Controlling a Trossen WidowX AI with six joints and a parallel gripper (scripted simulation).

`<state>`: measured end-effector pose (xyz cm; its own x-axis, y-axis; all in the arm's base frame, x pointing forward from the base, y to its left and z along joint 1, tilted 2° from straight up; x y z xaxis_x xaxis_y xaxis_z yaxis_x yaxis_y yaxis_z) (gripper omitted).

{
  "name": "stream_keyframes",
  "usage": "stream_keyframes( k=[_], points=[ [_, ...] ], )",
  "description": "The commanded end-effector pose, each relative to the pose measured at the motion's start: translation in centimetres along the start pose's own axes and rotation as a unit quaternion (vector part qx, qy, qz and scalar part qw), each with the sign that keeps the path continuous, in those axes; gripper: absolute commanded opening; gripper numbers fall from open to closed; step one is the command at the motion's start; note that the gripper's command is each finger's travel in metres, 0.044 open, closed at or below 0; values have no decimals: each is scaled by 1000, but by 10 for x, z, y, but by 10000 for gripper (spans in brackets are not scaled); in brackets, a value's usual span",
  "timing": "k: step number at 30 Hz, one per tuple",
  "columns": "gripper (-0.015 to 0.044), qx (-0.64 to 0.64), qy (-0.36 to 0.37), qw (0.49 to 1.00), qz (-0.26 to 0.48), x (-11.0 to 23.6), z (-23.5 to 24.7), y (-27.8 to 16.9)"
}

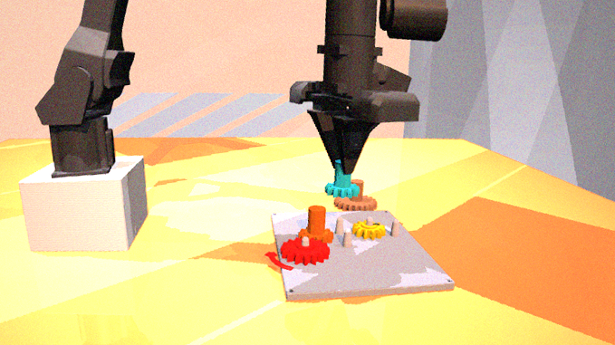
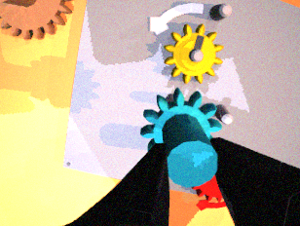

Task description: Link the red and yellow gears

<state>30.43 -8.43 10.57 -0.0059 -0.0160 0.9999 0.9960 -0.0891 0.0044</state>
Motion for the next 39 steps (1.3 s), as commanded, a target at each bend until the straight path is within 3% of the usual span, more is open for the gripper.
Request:
stream_keyframes(
  k=[1, 16, 39],
  points=[
    [0, 23, -1, 1000, 1, -1, 0, 0],
    [0, 146, -1, 989, 1, -22, -1, -1],
    [0, -70, -1, 998, 1, -44, -1, -1]
  ],
)
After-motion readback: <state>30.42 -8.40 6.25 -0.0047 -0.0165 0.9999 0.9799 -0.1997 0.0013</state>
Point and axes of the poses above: the point midway between the two fingers, 35 mm back from their tips, its own x axis back along the fingers, its own z axis across the jaws, y = z × x, the point moved 7 cm from there along x, back along the fingers, and after that the axes turned 14 degrees about -x, right-handed, at the moved point
